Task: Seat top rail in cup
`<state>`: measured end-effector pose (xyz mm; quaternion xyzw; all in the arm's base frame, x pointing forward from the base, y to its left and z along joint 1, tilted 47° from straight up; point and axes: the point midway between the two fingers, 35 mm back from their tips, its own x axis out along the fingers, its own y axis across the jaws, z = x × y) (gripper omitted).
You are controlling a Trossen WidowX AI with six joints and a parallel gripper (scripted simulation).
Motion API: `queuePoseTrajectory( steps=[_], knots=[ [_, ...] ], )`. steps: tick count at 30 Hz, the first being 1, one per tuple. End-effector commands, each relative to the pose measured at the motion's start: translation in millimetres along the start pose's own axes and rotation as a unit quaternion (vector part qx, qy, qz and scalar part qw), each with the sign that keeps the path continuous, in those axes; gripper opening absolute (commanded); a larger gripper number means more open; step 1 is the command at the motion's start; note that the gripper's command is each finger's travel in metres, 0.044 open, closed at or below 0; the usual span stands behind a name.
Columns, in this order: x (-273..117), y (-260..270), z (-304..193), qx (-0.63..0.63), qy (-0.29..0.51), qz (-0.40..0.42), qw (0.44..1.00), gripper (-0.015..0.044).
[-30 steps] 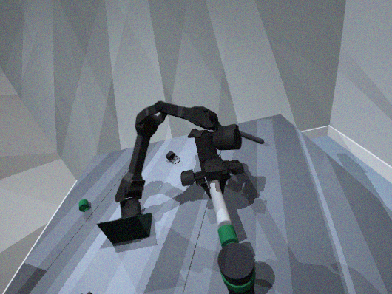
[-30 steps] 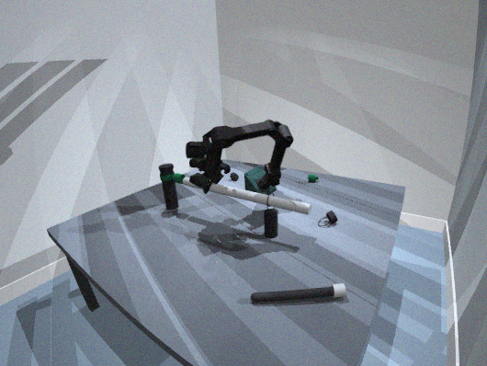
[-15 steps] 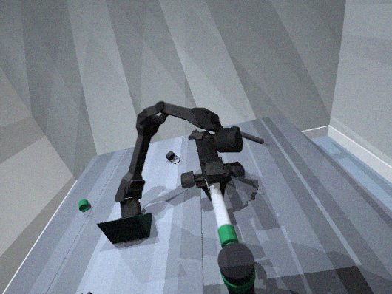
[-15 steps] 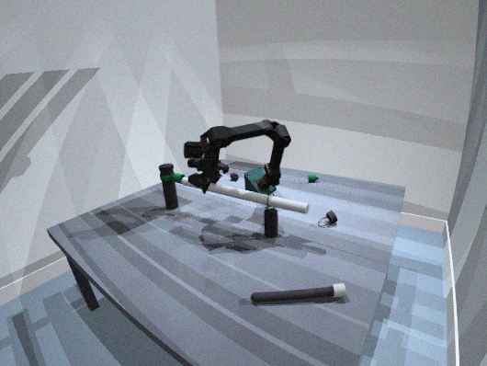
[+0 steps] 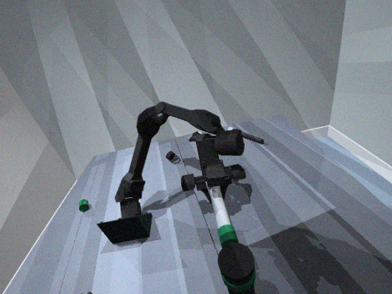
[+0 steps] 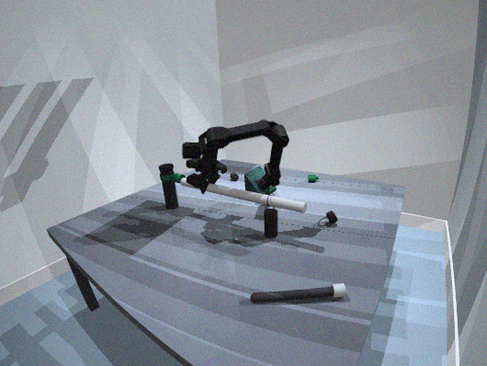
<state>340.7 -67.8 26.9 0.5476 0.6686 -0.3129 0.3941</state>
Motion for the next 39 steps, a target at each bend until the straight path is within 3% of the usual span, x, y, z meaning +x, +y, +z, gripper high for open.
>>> queuePoseTrajectory(
  steps=[1,39],
  knots=[
    [-5.4,0.3,5.9,0.001,-0.008,0.007,1.000,0.0000],
    [-0.5,0.1,0.1,0.000,0.000,0.001,1.000,0.0000]
  ],
)
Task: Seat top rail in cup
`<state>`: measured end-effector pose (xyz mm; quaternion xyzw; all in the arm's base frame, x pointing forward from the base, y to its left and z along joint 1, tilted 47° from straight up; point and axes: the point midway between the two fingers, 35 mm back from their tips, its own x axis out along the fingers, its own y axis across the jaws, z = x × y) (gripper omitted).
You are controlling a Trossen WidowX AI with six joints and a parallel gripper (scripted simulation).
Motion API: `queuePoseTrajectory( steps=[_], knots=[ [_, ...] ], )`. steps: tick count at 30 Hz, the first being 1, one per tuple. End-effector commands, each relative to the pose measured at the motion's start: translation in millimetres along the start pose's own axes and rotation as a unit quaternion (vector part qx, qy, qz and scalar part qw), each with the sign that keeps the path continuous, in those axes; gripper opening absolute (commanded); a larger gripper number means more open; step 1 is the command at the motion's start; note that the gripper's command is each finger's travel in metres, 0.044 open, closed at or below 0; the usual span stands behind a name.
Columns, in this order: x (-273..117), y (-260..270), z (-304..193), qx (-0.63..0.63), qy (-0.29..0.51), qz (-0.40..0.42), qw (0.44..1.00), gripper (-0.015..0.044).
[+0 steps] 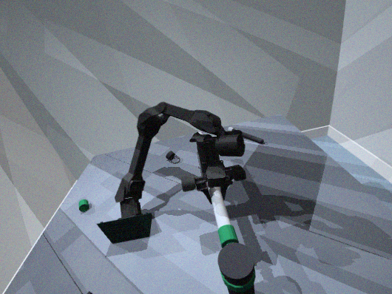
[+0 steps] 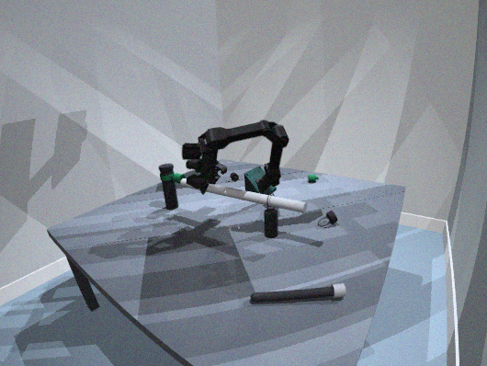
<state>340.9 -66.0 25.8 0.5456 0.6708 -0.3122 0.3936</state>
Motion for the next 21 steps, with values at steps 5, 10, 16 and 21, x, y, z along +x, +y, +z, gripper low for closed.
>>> queuePoseTrajectory(
  steps=[5,10,16,21],
  knots=[
    [-2.5,-0.5,1.2,0.002,-0.002,0.003,1.000,0.0000],
    [-3.1,-0.5,2.0,0.002,-0.003,0.003,1.000,0.0000],
    [-4.0,-0.5,3.0,0.002,-0.004,0.003,1.000,0.0000],
    [-4.7,-0.5,3.9,0.002,-0.005,0.003,1.000,0.0000]
  ],
)
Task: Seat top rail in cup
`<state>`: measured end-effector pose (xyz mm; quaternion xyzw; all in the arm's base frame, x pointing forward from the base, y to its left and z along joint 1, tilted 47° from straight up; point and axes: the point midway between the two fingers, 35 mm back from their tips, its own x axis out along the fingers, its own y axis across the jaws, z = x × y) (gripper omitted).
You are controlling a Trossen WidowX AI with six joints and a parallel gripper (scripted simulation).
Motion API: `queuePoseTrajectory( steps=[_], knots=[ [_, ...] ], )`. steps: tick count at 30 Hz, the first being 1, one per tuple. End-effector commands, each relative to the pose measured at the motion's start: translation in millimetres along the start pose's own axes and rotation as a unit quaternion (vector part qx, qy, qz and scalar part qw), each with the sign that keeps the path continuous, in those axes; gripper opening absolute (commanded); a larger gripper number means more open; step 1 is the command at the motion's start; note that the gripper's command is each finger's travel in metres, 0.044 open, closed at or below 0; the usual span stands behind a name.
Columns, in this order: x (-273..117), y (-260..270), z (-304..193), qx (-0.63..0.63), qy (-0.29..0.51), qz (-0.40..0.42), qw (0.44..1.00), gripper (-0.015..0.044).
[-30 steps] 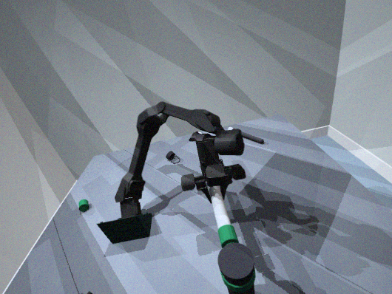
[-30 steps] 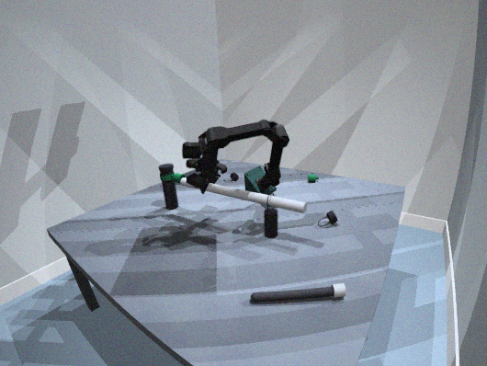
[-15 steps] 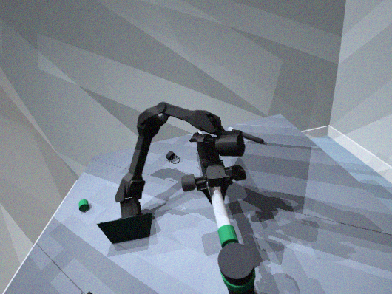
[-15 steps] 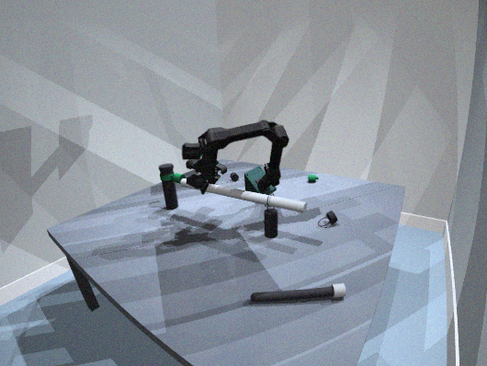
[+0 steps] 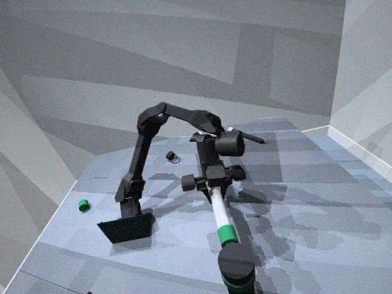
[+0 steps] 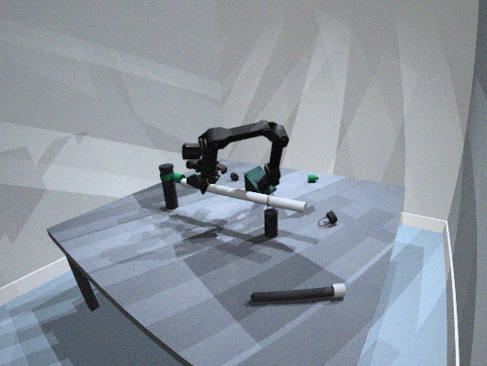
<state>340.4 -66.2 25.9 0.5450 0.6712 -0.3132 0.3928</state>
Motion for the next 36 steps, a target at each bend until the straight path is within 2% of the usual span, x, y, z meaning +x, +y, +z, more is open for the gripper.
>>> queuePoseTrajectory(
  steps=[1,36],
  knots=[
    [-4.7,0.1,4.1,0.001,-0.005,0.004,1.000,0.0000],
    [-1.5,0.2,2.4,-0.001,0.002,-0.004,1.000,0.0000]
  ],
)
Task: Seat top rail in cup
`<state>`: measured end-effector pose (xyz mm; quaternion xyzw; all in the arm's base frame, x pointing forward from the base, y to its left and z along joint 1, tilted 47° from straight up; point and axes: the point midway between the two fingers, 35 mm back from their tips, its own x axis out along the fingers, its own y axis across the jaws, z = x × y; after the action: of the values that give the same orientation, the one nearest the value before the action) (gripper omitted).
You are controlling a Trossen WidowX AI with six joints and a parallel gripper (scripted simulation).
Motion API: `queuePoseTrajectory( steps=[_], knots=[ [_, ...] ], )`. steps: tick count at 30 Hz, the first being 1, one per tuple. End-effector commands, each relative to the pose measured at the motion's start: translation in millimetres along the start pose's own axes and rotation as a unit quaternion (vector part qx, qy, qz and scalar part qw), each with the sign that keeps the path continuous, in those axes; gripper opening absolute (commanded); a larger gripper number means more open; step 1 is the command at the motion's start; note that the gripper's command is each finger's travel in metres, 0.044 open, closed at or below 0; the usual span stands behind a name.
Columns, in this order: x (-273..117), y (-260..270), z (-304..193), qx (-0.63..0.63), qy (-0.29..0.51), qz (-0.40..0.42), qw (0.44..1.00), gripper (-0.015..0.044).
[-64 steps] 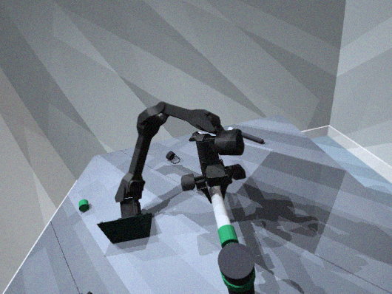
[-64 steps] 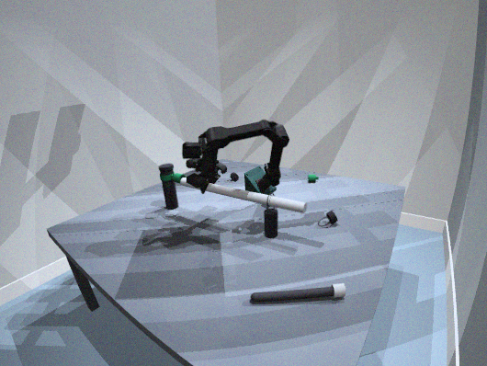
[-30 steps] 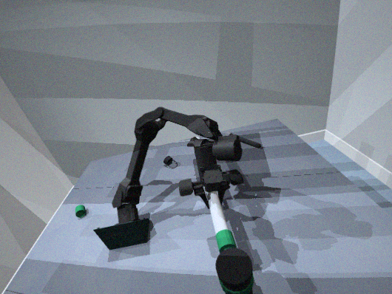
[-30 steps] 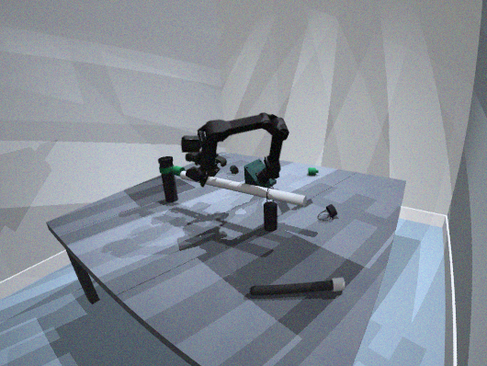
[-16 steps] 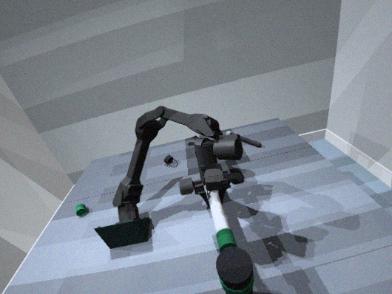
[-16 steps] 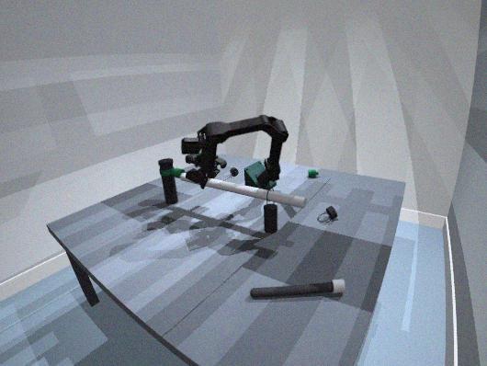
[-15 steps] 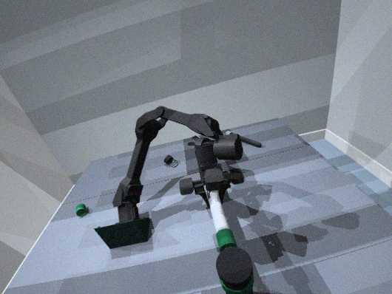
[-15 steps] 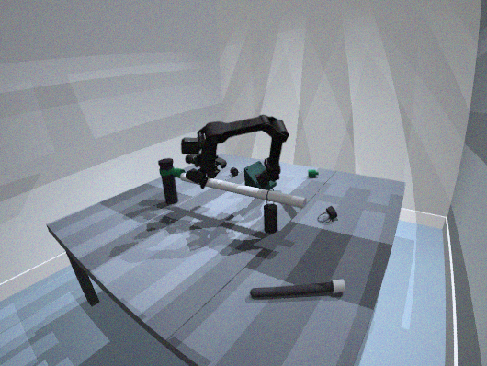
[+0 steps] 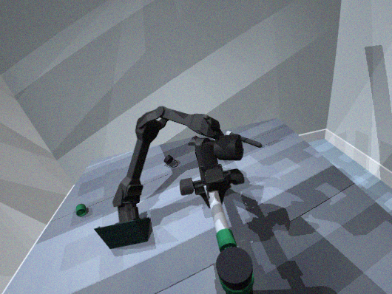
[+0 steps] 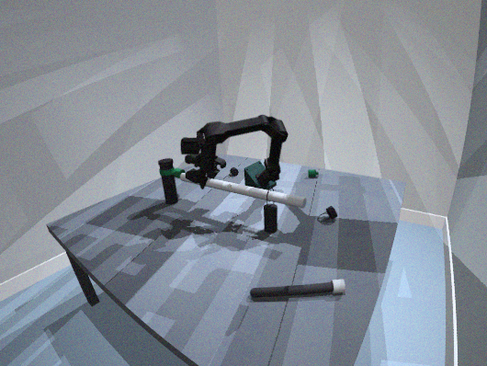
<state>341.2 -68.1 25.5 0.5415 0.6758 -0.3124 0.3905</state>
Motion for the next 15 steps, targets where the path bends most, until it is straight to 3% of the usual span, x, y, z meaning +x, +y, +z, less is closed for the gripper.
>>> queuePoseTrajectory(
  steps=[1,15],
  knots=[
    [-0.8,-0.2,0.4,0.001,0.000,0.001,1.000,0.0000],
    [-3.5,0.6,8.9,0.001,-0.001,0.001,1.000,0.0000]
  ],
)
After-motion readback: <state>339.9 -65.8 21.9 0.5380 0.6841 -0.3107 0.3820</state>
